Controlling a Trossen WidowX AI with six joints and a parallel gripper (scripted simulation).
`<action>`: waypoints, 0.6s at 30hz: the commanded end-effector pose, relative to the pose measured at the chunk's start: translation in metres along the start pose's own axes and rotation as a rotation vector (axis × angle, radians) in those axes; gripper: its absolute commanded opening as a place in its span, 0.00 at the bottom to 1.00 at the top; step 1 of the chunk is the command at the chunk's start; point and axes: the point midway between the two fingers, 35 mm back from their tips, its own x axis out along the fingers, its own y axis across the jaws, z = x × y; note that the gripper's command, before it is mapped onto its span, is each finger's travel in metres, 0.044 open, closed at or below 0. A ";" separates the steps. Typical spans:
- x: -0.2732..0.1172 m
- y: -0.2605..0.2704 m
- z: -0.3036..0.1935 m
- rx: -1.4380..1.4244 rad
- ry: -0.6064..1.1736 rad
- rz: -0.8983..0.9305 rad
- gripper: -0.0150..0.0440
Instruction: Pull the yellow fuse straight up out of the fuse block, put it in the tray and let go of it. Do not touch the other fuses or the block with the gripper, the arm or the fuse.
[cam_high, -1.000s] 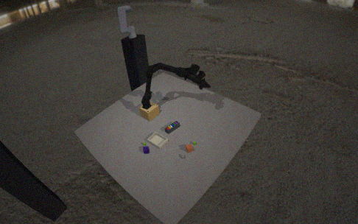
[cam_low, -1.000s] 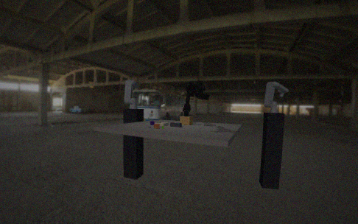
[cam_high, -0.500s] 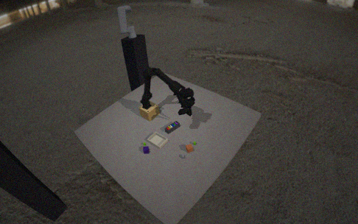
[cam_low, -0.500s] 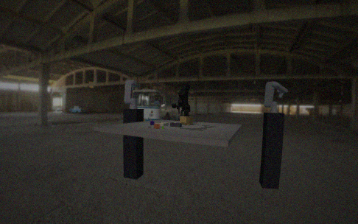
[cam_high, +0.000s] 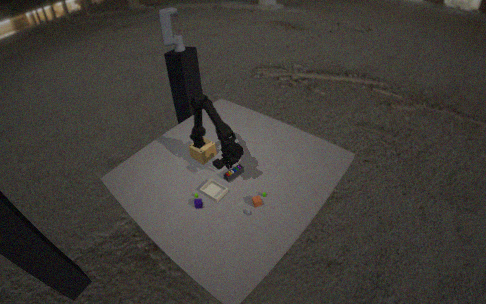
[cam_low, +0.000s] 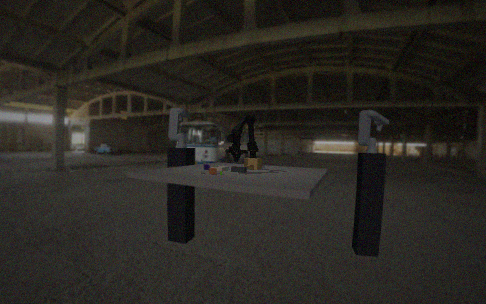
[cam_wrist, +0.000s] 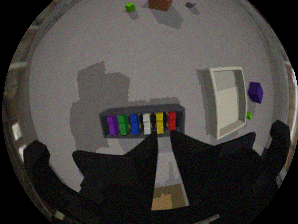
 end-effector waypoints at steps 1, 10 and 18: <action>0.003 0.001 -0.003 0.015 0.024 0.005 0.37; 0.009 0.001 -0.003 0.015 0.024 0.005 0.37; 0.017 0.001 -0.003 0.015 0.024 0.005 0.37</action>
